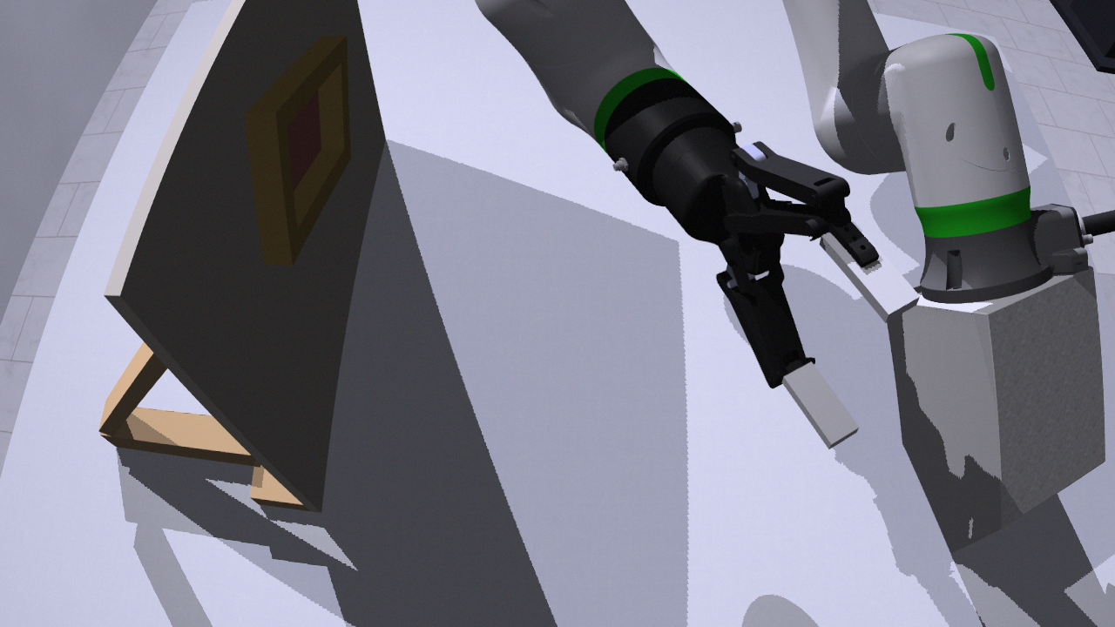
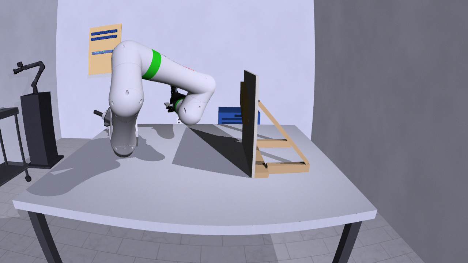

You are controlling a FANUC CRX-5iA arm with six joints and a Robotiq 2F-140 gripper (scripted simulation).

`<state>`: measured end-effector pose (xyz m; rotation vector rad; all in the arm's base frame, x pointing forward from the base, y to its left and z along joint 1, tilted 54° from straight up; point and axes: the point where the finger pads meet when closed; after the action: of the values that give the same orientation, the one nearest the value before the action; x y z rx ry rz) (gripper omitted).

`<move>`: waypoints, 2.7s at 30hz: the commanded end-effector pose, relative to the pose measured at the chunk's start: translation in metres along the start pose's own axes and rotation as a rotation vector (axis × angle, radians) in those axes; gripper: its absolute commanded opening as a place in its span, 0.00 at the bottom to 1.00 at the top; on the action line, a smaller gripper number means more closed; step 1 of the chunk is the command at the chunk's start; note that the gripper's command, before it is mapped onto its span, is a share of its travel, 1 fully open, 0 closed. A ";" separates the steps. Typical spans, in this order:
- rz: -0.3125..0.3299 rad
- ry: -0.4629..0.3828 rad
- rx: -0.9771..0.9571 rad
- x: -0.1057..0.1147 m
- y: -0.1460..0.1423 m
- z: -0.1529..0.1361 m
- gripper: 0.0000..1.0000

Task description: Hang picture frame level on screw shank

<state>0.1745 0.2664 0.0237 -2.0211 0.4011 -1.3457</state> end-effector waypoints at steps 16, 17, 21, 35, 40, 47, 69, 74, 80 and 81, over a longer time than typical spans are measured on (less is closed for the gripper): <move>0.000 0.000 0.000 0.000 0.000 0.000 1.00; 0.000 0.000 0.000 0.000 0.000 0.000 1.00; 0.000 0.000 0.000 0.000 0.000 0.000 1.00; -0.011 0.031 -0.010 -0.004 0.002 0.010 1.00; -0.023 0.066 -0.021 -0.009 0.005 0.021 1.00; -0.046 0.143 -0.045 -0.016 0.011 0.044 1.00; -0.100 0.504 -0.136 -0.019 0.027 0.142 1.00; -0.099 0.641 -0.161 -0.008 0.029 0.173 1.00; -0.079 0.817 -0.185 0.015 0.027 0.207 1.00; -0.074 0.847 -0.189 0.020 0.026 0.212 1.00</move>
<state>0.3514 0.3095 -0.0366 -1.6221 0.7813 -2.1404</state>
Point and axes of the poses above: the point where the finger pads meet when closed, its own x axis back along the fingers, its own y axis across the jaws, z = x × y, and after that the axes turned 12 degrees about -x, right-handed
